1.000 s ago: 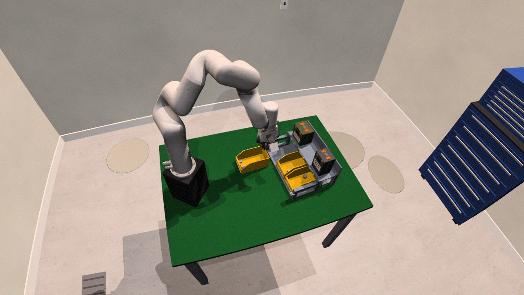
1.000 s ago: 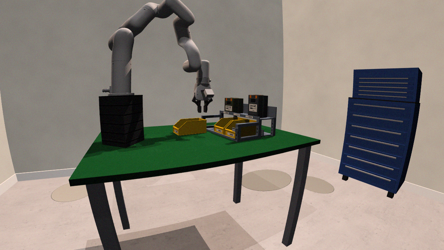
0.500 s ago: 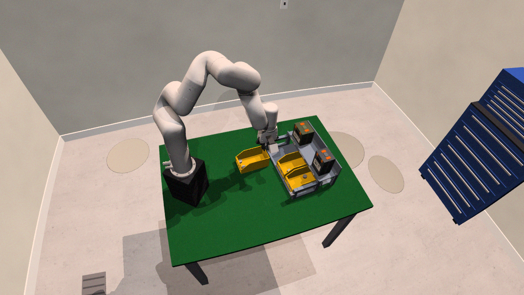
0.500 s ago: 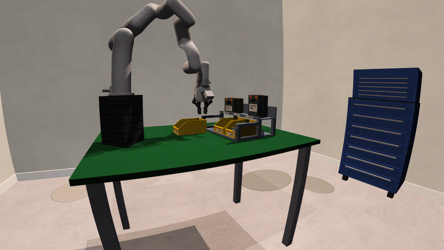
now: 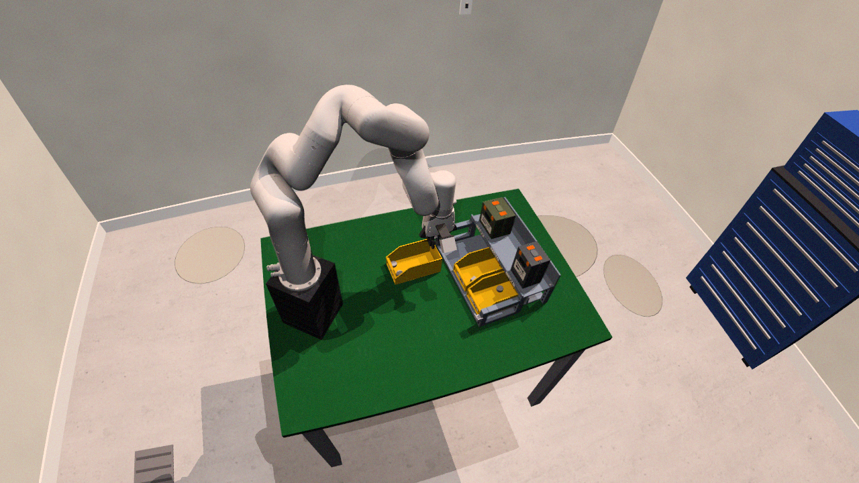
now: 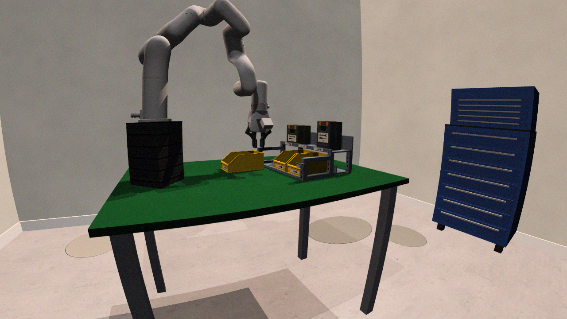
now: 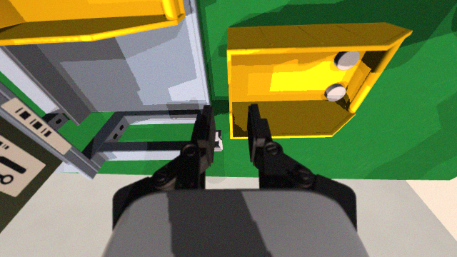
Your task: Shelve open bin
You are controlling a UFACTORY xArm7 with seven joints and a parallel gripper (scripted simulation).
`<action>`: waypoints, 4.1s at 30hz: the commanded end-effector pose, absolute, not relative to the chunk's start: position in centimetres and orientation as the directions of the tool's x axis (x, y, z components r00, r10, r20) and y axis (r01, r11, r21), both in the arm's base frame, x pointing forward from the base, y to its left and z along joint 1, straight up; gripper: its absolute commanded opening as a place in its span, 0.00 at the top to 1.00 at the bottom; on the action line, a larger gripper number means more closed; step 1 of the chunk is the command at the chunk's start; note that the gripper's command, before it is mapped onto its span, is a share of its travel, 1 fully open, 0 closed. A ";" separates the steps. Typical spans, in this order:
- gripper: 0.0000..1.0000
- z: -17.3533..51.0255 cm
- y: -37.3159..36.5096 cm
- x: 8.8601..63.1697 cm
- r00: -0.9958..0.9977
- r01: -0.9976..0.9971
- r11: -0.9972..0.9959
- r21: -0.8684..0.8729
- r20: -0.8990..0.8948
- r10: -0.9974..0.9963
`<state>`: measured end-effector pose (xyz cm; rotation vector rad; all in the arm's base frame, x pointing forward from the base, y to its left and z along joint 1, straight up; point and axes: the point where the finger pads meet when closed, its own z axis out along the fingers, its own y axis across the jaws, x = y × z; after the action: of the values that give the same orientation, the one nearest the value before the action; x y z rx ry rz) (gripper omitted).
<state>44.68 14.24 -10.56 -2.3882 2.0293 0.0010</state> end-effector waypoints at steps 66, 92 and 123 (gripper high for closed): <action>0.67 -14.4 14.3 44.9 0.161 -0.987 -0.161 -0.009 -0.006 -0.987; 1.00 -14.5 14.3 44.9 0.161 -0.987 -0.161 -0.009 -0.006 -0.987; 1.00 -14.5 14.3 44.9 0.161 -0.987 -0.161 -0.009 -0.006 -0.987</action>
<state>44.71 14.29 -14.66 -2.3885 2.0295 0.0013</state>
